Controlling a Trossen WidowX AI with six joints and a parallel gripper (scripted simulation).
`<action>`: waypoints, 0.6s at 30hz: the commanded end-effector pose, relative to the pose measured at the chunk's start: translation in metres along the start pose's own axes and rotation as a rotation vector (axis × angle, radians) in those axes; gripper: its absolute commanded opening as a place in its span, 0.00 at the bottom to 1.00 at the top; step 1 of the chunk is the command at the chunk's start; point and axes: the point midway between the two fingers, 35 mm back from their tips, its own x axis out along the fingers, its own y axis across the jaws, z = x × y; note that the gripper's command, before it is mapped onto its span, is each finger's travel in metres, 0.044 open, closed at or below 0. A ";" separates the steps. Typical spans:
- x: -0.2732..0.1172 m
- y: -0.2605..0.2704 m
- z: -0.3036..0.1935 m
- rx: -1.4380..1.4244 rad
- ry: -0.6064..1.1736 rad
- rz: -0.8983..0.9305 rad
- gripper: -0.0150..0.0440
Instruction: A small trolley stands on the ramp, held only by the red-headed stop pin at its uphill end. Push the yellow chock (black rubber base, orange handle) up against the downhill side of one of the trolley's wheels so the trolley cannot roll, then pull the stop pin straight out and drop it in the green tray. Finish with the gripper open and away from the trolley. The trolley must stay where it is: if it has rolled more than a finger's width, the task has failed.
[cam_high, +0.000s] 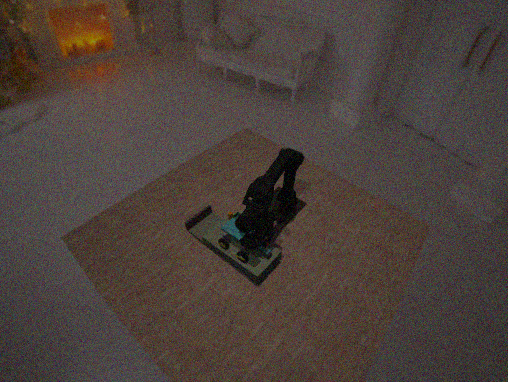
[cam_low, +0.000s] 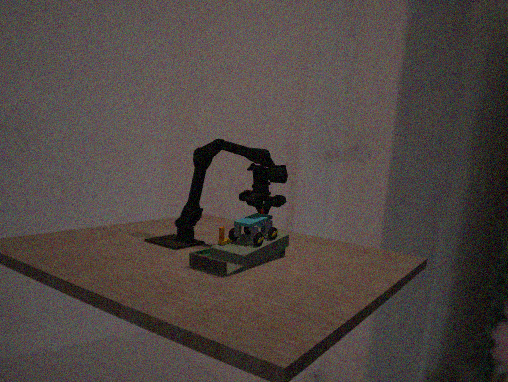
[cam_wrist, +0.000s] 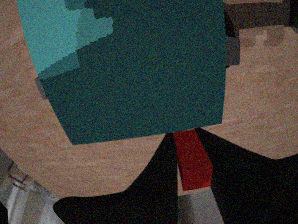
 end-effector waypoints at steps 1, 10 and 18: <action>-0.005 0.000 -0.001 -0.008 0.004 0.005 0.25; -0.011 0.000 -0.002 -0.008 0.004 0.005 0.25; -0.016 0.000 -0.002 -0.008 0.004 0.005 0.25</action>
